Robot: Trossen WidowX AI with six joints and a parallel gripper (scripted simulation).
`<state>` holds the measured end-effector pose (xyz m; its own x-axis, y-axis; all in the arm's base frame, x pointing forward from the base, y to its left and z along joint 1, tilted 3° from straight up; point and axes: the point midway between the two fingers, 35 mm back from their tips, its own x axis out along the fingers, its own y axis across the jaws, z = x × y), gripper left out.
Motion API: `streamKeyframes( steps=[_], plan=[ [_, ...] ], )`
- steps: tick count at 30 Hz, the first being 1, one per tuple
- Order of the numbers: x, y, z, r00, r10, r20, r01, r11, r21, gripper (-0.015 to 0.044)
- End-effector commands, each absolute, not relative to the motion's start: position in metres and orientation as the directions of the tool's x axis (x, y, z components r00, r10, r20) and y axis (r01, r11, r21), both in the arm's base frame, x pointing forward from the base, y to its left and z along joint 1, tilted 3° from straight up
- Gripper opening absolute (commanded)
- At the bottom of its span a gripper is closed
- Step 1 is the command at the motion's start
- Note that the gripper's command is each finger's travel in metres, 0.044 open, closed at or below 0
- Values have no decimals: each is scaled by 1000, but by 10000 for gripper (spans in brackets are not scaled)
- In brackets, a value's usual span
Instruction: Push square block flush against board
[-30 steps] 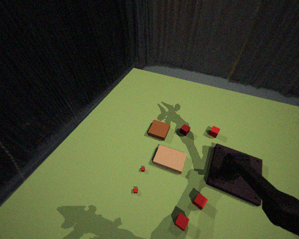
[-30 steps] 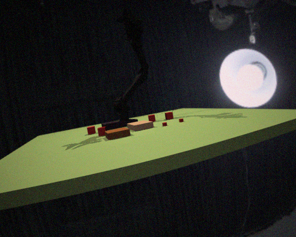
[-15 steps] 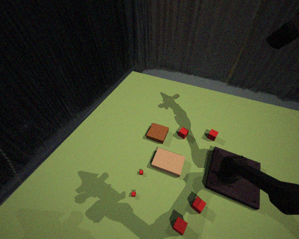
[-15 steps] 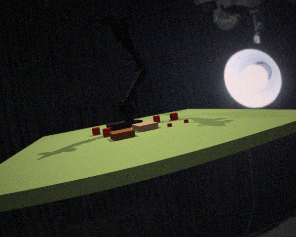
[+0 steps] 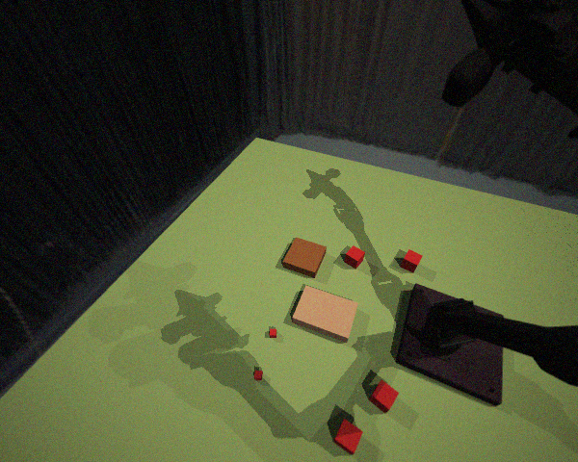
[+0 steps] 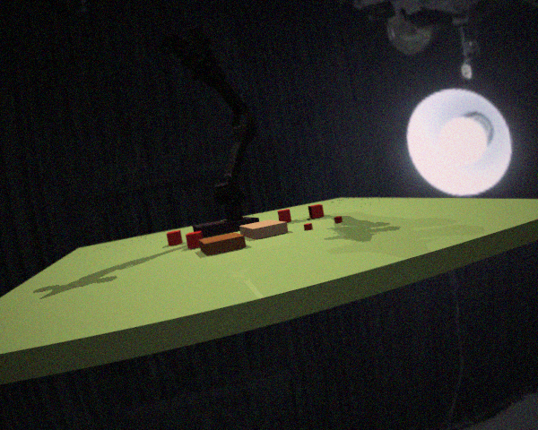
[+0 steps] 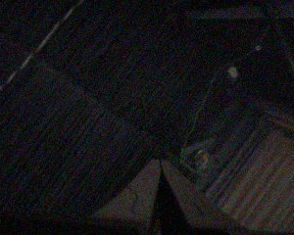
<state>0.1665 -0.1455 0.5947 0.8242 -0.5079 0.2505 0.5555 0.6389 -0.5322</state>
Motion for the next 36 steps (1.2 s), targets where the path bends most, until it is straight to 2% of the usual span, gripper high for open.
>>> streamKeyframes(
  steps=[1, 20, 36],
  plan=[
    [185, -165, 572, 839, -516, 170, 517, 661, -545, 0],
    [263, -231, 428, 828, -482, -285, 240, 766, -597, 0],
    [303, -235, 292, 684, -340, -646, -118, 822, -558, 0]
  ],
)
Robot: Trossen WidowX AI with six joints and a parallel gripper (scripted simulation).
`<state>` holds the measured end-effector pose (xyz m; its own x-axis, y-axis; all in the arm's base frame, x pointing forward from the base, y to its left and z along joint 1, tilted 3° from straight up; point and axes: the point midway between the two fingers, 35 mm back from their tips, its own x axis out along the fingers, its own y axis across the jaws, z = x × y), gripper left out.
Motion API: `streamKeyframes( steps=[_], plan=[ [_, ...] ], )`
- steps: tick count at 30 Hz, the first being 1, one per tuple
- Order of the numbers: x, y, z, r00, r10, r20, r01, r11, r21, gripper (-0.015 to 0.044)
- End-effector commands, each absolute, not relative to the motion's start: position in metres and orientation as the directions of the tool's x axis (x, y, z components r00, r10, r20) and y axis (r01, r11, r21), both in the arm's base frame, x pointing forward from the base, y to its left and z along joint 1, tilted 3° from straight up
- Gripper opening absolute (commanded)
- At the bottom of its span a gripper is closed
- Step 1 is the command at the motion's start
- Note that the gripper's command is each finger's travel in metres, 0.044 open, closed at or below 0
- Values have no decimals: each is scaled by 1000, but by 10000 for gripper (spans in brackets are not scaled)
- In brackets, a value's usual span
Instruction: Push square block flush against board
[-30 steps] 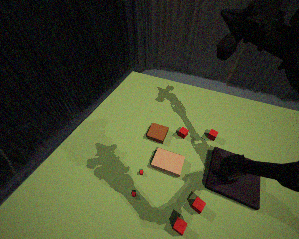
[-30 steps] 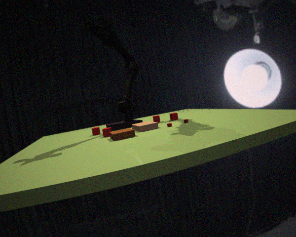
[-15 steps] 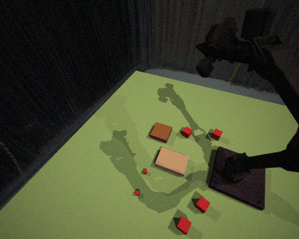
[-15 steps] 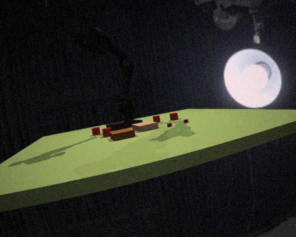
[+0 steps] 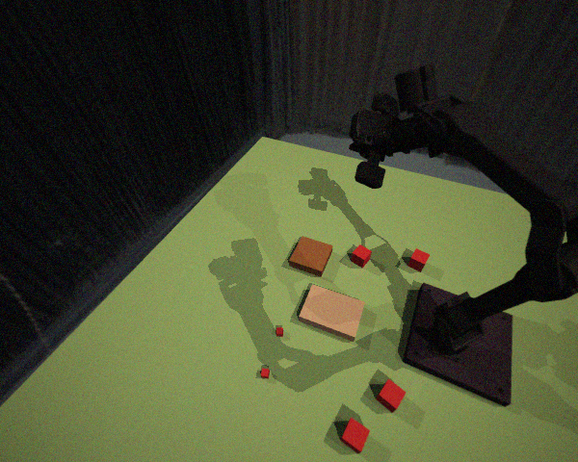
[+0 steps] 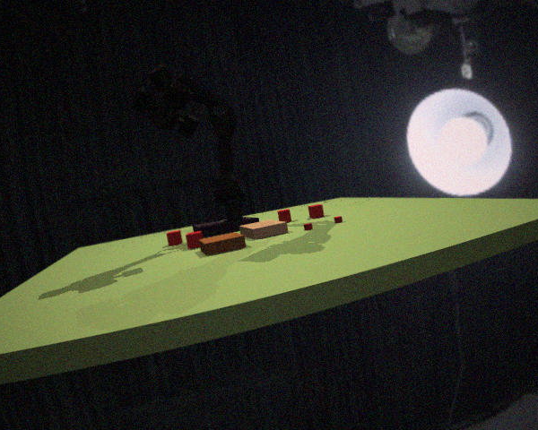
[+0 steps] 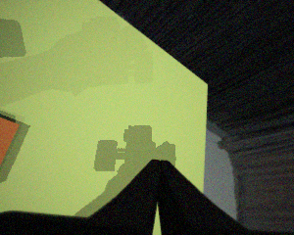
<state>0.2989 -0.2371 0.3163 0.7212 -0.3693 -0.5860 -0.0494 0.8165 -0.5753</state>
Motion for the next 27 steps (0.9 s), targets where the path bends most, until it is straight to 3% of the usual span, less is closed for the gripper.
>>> streamKeyframes(
  steps=[1, 15, 27],
  plan=[
    [304, -233, 283, 670, -329, -666, -143, 823, -550, 0],
    [306, -205, 171, 422, -163, -892, -490, 787, -375, 0],
    [283, -168, 91, 140, -30, -990, -739, 663, -125, 0]
  ],
)
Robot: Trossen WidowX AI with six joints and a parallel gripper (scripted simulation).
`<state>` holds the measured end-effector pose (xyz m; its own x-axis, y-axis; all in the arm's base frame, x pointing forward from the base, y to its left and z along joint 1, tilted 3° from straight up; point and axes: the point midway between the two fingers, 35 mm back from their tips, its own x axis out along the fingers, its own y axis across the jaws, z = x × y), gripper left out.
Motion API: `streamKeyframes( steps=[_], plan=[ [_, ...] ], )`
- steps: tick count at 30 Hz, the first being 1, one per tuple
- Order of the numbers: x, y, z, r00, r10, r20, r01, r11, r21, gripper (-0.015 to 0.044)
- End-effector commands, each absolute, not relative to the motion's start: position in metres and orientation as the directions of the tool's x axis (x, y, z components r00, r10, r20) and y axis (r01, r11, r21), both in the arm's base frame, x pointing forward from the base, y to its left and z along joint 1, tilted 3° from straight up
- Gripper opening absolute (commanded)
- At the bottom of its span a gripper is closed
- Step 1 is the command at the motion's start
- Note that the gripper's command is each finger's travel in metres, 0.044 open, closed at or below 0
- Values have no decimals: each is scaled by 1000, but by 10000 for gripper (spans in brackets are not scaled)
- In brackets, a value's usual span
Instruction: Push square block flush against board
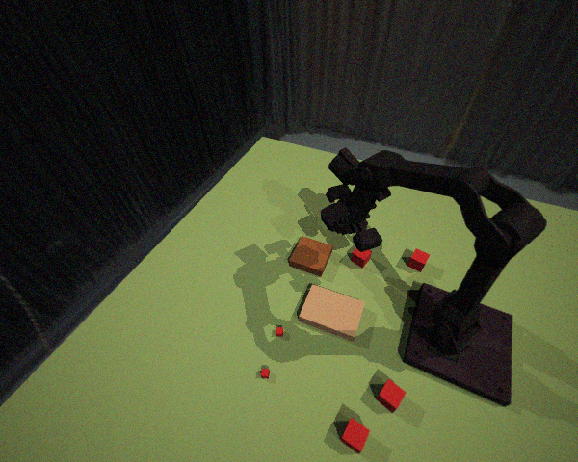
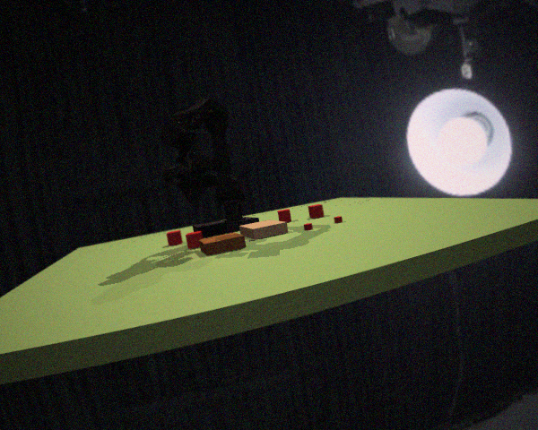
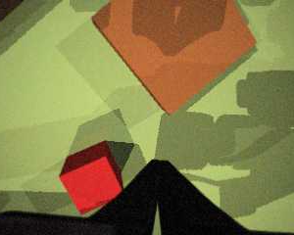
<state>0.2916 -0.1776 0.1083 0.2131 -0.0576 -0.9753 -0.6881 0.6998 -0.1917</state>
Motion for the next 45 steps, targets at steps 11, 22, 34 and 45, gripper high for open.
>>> streamKeyframes(
  steps=[11, 22, 34, 45],
  plan=[
    [267, -150, 58, -2, 18, -1000, -818, 575, 12, 0],
    [265, -150, 5, -2, 18, -1000, -818, 575, 12, 0],
    [256, -167, 5, -3, 16, -1000, -818, 575, 12, 0],
    [246, -183, 5, -4, 15, -1000, -818, 575, 12, 0]
  ],
)
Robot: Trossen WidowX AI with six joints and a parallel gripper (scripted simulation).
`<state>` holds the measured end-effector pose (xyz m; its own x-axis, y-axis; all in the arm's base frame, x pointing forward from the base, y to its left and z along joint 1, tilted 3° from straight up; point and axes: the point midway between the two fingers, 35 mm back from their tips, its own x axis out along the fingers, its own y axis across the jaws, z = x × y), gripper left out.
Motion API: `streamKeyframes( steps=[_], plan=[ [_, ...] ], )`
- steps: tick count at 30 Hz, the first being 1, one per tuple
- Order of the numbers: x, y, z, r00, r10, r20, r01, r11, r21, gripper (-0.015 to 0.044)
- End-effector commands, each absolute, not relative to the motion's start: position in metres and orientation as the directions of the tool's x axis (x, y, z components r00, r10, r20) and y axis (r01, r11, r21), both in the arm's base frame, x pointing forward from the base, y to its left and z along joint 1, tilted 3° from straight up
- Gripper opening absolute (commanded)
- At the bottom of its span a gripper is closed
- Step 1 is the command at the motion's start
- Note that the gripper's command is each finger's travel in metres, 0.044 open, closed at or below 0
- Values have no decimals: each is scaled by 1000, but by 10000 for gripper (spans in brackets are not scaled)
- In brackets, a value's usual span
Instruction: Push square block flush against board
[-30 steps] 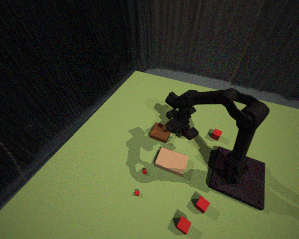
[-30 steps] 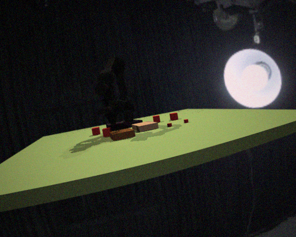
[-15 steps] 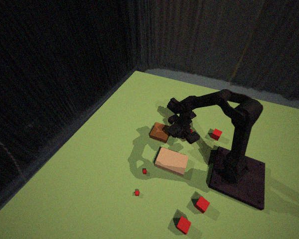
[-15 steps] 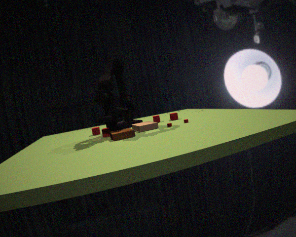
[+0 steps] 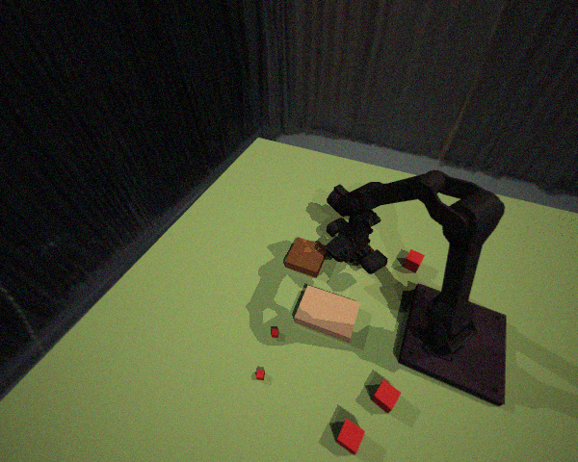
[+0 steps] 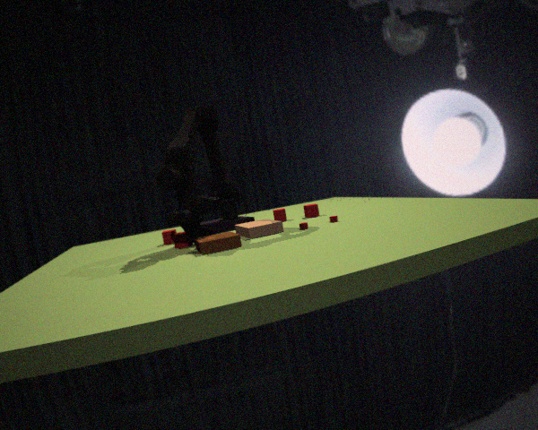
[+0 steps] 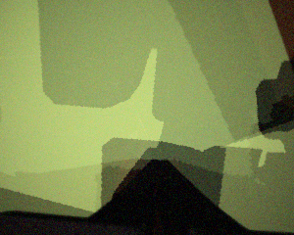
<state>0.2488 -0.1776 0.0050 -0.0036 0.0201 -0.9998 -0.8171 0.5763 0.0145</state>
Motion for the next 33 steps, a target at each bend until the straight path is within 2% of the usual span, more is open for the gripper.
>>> streamKeyframes(
  steps=[1, 33],
  plan=[
    [246, -184, 5, -4, 15, -1000, -818, 575, 12, 0],
    [215, -222, 5, -8, 11, -1000, -818, 575, 13, 0]
  ],
)
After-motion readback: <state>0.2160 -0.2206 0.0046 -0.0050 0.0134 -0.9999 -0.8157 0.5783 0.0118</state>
